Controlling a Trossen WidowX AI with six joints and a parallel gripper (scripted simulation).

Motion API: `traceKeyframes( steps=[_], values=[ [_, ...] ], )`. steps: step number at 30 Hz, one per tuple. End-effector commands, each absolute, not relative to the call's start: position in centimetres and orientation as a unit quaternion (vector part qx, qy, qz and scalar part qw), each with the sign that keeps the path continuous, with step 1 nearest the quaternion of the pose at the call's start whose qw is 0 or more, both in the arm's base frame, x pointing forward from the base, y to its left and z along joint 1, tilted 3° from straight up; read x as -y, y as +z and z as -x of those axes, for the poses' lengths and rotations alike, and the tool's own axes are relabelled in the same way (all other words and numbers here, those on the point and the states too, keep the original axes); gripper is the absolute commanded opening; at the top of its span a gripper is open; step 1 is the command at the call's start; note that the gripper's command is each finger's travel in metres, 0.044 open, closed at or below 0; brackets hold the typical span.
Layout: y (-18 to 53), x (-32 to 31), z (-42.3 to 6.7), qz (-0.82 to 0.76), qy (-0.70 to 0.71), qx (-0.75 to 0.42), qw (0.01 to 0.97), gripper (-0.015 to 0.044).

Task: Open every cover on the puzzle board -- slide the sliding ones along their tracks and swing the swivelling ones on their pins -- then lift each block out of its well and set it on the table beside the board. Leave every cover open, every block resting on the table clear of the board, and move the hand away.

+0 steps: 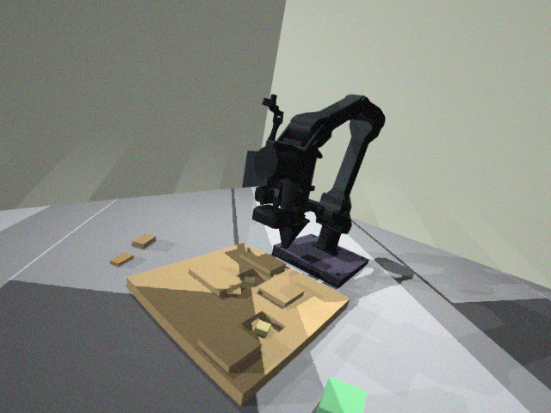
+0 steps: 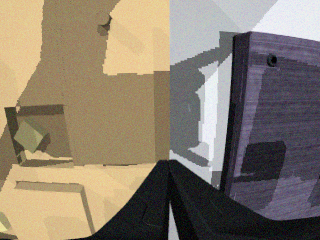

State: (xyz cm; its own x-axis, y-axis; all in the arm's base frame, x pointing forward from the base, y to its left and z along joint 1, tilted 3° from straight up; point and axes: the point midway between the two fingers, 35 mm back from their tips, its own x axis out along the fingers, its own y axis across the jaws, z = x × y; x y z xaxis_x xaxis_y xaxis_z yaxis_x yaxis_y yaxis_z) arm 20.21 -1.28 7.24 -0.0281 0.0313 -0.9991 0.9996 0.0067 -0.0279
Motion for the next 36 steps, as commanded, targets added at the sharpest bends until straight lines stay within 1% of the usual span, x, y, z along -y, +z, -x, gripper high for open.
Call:
traceKeyframes(
  steps=[1, 36],
  values=[
    [6.8, 1.3, -20.2, -0.500, -0.500, -0.515, 0.485, 0.0000],
    [3.5, 1.2, -19.9, -0.500, -0.500, -0.515, 0.485, 0.0000]
  ],
)
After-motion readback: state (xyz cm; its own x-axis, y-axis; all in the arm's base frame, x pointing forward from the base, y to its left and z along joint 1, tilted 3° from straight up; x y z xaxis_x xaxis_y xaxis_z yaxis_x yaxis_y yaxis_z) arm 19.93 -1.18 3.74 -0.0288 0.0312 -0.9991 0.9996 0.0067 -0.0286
